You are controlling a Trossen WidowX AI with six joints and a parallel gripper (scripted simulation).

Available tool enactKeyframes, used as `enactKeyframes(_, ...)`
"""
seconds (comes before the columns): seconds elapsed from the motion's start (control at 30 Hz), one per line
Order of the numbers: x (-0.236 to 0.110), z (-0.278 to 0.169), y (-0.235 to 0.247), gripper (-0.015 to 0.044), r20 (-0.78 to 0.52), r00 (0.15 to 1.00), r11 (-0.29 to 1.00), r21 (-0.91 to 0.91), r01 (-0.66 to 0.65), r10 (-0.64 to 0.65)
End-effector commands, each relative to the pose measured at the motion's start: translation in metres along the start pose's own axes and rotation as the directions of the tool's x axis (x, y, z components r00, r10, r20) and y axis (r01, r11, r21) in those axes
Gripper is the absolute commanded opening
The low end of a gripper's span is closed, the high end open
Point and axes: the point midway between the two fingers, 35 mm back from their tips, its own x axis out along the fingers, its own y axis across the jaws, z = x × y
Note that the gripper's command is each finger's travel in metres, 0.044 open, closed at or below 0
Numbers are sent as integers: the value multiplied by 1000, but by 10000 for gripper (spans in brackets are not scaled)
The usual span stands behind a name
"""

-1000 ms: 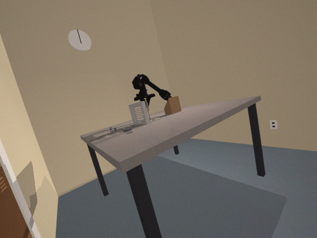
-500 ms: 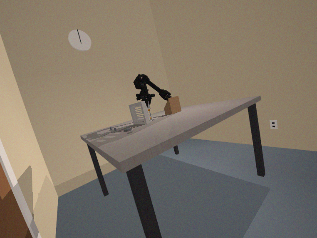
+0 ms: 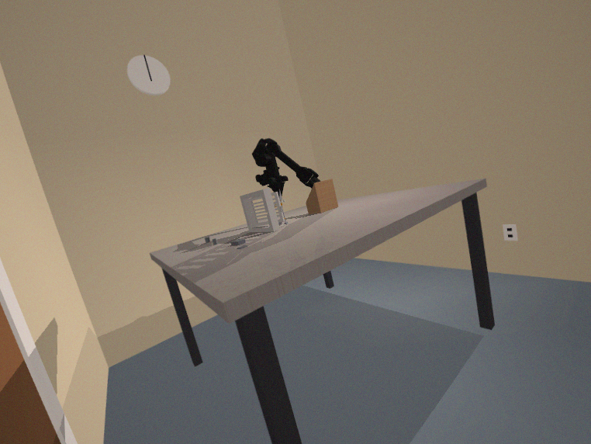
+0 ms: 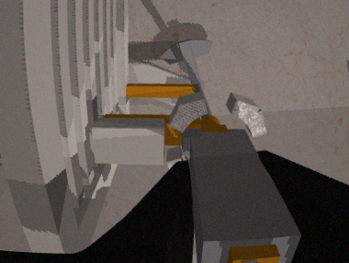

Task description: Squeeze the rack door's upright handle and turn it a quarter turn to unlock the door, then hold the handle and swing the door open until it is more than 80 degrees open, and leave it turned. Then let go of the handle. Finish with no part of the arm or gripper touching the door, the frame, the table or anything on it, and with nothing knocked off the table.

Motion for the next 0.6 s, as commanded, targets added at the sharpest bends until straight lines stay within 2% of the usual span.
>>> enactKeyframes(0.0,0,2,-10,10,5,1000,996,-95,-2,3)
enactKeyframes(0.57,1,17,-50,10,6,1000,931,-364,1,1)
